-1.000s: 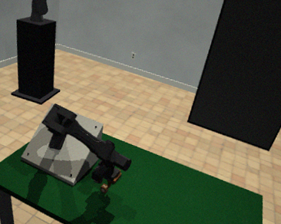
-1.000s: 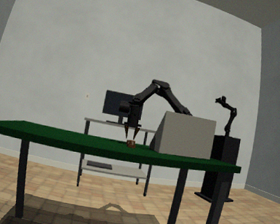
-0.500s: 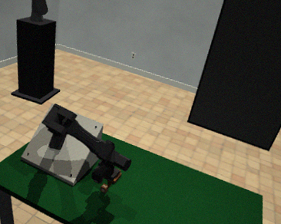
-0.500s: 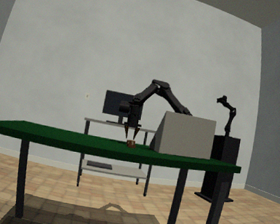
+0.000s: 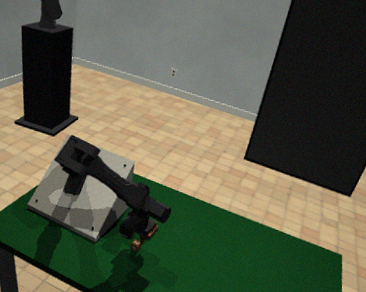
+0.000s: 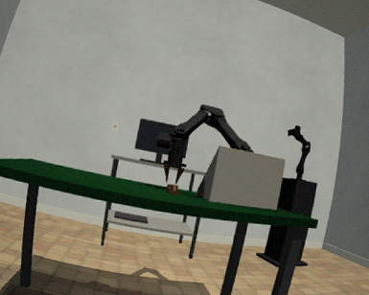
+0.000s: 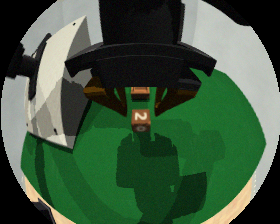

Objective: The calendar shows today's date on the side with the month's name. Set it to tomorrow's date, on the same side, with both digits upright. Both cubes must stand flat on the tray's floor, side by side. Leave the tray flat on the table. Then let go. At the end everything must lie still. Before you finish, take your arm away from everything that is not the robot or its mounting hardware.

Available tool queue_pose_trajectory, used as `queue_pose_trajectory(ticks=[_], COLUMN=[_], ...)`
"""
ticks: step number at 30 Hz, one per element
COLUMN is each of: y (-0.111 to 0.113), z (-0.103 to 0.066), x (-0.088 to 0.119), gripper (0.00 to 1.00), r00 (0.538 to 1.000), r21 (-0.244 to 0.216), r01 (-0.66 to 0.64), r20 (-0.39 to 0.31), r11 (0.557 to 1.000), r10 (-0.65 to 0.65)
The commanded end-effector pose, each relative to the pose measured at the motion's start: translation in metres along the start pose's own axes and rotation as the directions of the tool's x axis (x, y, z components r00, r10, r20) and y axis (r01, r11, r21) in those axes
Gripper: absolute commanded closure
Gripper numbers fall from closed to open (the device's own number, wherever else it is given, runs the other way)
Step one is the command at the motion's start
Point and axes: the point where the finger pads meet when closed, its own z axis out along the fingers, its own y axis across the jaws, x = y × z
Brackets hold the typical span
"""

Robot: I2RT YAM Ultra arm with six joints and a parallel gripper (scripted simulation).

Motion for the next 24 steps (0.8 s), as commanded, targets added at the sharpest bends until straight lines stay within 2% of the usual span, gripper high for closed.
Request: queue_pose_trajectory(ticks=[1, 9, 24], y=[0.002, 0.002, 0.002], z=[-0.002, 0.003, 0.024], x=[0.000, 0.000, 0.000], gripper=[0.55, 0.55, 0.55], r00=[1.000, 1.000, 1.000], r21=[-0.009, -0.009, -0.009], r01=[0.000, 0.000, 0.000], r20=[0.000, 0.001, 0.001], r11=[1.000, 1.000, 1.000], r10=[0.000, 0.000, 0.000])
